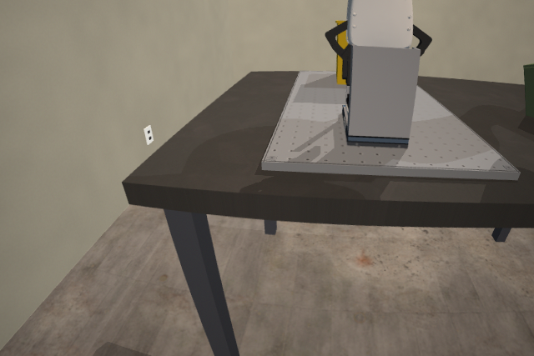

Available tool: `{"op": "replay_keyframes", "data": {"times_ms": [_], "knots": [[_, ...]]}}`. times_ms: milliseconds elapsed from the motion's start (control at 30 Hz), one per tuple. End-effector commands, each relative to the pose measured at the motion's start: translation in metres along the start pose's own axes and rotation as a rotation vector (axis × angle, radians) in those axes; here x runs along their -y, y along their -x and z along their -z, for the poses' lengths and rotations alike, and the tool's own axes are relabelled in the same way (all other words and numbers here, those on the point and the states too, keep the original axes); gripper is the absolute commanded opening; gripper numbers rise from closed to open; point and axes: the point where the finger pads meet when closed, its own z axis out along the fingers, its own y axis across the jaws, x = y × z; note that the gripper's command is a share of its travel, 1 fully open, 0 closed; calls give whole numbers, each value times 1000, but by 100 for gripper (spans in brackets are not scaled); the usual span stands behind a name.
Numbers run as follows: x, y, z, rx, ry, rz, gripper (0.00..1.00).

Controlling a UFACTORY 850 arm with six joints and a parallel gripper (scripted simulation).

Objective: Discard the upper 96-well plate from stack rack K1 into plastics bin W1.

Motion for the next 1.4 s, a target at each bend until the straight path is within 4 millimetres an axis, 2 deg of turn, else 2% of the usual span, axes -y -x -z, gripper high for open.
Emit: {"op": "replay_keyframes", "data": {"times_ms": [0,267,700,1367], "knots": [[-1,0,-5,-1,2,0,100],[-1,0,-18,-1,2,0,100],[-1,0,-18,-1,2,0,100],[-1,0,-30,-1,2,0,100]]}}
